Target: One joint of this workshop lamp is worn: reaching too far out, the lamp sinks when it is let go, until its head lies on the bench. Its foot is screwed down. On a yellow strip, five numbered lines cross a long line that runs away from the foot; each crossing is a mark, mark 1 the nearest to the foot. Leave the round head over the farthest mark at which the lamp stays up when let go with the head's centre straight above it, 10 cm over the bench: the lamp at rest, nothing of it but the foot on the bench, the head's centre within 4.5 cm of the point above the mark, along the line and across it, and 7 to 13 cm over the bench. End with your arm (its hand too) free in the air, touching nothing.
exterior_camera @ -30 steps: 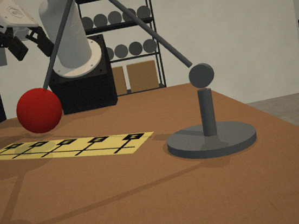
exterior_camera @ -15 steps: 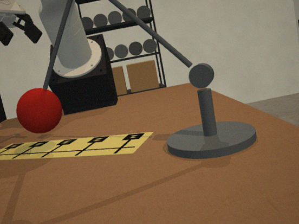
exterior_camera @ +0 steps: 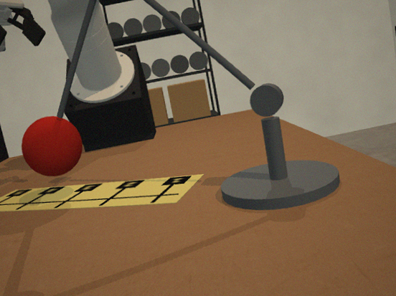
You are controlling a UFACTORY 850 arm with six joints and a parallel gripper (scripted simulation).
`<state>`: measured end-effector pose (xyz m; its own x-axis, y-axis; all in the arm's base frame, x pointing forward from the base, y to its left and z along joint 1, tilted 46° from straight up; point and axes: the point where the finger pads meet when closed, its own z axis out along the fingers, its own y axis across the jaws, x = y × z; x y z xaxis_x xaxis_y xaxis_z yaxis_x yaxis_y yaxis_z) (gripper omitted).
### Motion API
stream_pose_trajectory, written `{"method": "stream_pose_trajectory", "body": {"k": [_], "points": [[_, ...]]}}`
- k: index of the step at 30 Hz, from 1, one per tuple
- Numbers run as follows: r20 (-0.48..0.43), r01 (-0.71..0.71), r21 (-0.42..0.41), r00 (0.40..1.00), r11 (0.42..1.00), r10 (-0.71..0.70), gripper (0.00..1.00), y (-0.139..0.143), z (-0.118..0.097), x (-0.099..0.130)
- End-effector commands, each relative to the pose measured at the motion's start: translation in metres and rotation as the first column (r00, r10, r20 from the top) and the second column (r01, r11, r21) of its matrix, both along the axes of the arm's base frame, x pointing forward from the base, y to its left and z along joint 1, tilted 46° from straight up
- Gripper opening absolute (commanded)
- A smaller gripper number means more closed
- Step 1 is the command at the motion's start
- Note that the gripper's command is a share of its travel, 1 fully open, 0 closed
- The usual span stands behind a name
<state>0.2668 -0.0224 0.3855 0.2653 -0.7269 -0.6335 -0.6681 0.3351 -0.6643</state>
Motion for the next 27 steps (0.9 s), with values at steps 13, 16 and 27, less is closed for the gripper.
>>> {"method": "stream_pose_trajectory", "body": {"k": [13,16,27], "points": [[0.0,0.0,-0.001,1.0,1.0,0.0,1.0,-0.0044,0.0035,-0.0054],[0.0,0.0,-0.001,1.0,1.0,0.0,1.0,-0.004,0.0032,-0.0049],[0.0,0.0,-0.001,1.0,1.0,0.0,1.0,-0.0036,0.003,-0.0044]]}}
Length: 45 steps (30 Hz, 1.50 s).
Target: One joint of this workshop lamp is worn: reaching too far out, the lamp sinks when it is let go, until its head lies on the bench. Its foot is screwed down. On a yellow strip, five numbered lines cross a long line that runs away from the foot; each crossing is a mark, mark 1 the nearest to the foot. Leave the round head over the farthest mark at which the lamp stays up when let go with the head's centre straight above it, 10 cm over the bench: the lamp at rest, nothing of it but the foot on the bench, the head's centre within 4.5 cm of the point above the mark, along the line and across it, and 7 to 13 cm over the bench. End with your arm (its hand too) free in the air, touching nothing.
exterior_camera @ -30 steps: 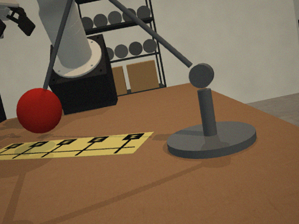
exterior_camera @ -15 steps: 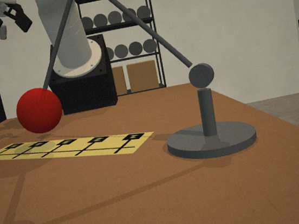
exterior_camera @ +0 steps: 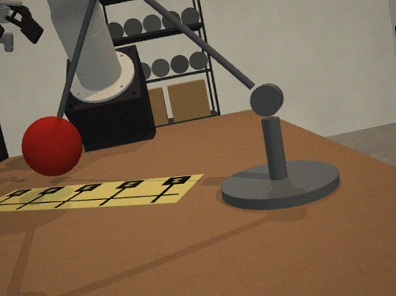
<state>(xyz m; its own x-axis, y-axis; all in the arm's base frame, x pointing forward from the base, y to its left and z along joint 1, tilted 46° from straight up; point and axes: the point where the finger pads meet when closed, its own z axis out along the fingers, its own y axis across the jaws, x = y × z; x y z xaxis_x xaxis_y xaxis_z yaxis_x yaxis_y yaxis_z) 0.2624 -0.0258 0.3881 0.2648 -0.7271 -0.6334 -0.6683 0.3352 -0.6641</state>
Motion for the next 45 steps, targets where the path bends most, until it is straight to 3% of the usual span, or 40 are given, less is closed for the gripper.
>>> {"method": "stream_pose_trajectory", "body": {"k": [1,29,45], "points": [[0.001,0.0,-0.001,1.0,1.0,0.0,1.0,0.0,0.0,0.0],[0.001,0.0,-0.001,1.0,1.0,0.0,1.0,0.0,0.0,0.0],[-0.053,0.119,-0.128,0.991,0.985,-0.127,1.0,0.025,0.011,0.001]]}}
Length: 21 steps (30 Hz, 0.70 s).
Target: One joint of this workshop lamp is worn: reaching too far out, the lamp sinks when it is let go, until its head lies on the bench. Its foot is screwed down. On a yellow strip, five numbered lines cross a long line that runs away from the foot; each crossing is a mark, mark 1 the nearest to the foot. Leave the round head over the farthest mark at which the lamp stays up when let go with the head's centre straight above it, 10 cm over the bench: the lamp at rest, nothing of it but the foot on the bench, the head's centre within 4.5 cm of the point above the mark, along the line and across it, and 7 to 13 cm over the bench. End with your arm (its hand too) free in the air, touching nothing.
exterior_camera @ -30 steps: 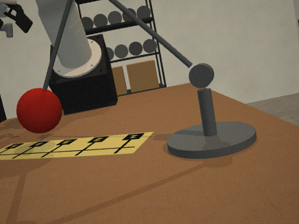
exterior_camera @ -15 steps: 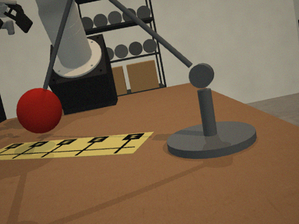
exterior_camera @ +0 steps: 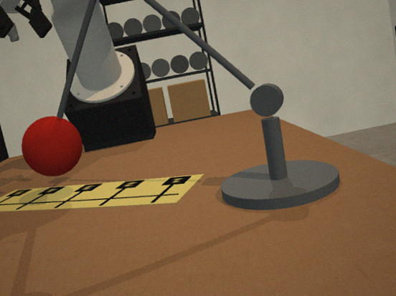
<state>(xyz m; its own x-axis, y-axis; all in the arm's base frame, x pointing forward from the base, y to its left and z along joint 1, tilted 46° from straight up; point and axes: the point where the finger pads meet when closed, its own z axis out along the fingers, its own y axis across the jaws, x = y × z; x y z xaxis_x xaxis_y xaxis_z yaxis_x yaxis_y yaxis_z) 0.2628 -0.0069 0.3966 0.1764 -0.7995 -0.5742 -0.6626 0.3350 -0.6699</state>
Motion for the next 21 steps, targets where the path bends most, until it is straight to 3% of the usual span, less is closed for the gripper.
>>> {"method": "stream_pose_trajectory", "body": {"k": [1,21], "points": [[-0.025,0.036,-0.037,0.999,0.999,-0.037,1.0,0.007,0.003,0.001],[-0.012,0.019,-0.02,1.0,1.0,-0.019,1.0,0.025,-0.022,0.034]]}}
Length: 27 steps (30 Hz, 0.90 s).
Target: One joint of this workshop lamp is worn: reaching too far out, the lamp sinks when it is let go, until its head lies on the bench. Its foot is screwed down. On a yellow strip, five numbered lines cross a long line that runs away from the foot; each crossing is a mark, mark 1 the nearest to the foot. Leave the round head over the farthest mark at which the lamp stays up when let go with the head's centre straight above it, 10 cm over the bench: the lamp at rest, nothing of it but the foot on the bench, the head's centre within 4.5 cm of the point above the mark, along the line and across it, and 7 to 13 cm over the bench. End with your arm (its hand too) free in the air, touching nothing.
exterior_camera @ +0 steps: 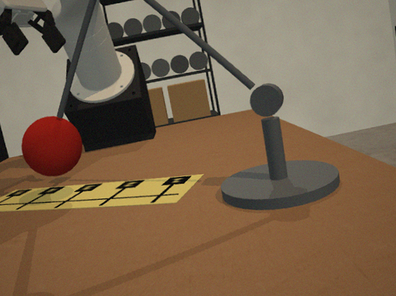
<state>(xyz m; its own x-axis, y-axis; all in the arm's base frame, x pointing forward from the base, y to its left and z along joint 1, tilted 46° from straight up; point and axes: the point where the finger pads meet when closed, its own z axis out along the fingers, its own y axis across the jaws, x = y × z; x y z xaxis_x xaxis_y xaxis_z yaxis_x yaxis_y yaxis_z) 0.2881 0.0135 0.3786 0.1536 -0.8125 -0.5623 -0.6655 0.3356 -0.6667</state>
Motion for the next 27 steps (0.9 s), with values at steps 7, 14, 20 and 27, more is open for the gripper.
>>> {"method": "stream_pose_trajectory", "body": {"k": [7,14,20,27], "points": [[-0.004,0.007,-0.007,1.0,1.0,-0.007,1.0,0.012,-0.012,0.019],[-0.008,0.011,-0.011,1.0,1.0,-0.011,1.0,0.017,-0.017,0.026],[-0.011,0.013,-0.014,1.0,1.0,-0.013,1.0,0.023,-0.024,0.035],[-0.014,0.016,-0.017,1.0,1.0,-0.016,1.0,0.031,-0.032,0.046]]}}
